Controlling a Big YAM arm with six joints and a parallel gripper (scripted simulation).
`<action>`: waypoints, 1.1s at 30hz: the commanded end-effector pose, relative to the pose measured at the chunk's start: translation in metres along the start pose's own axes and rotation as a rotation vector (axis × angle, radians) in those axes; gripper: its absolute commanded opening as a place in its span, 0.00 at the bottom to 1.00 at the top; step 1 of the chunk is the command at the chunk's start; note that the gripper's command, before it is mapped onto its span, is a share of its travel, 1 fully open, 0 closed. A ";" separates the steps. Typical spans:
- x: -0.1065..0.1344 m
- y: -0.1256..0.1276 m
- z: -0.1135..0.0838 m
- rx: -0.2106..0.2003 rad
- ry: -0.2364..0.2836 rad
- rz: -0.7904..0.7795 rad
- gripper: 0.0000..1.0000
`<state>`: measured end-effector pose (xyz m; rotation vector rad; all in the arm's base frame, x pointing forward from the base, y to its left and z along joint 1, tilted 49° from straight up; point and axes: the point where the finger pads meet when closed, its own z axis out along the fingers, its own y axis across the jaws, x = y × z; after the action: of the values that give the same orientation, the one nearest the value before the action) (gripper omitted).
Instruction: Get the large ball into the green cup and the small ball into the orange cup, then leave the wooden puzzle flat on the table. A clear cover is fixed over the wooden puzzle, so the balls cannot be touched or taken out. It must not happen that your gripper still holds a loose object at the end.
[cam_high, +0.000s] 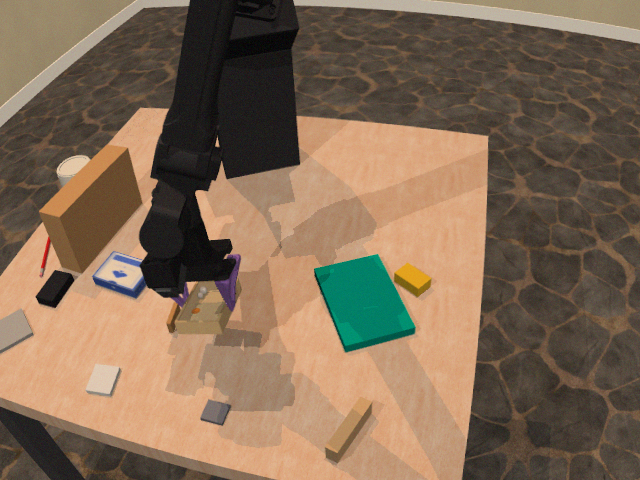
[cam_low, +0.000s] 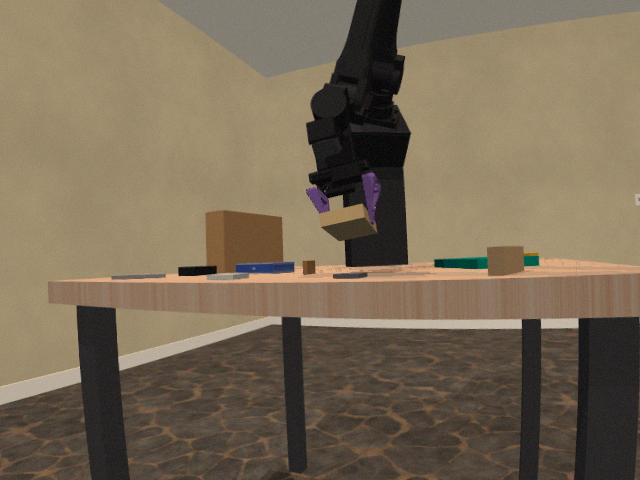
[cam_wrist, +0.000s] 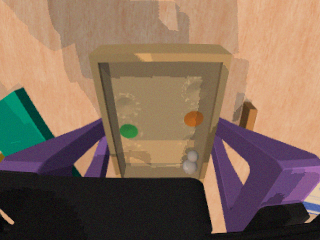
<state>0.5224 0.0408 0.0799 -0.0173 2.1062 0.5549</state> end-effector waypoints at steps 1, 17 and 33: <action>-0.008 0.012 -0.003 0.010 0.024 -0.034 0.70; 0.006 0.003 -0.002 0.145 0.187 -0.013 0.70; -0.009 0.011 -0.003 0.154 0.170 -0.024 0.70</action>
<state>0.5203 0.0436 0.0781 0.0192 2.3232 0.3860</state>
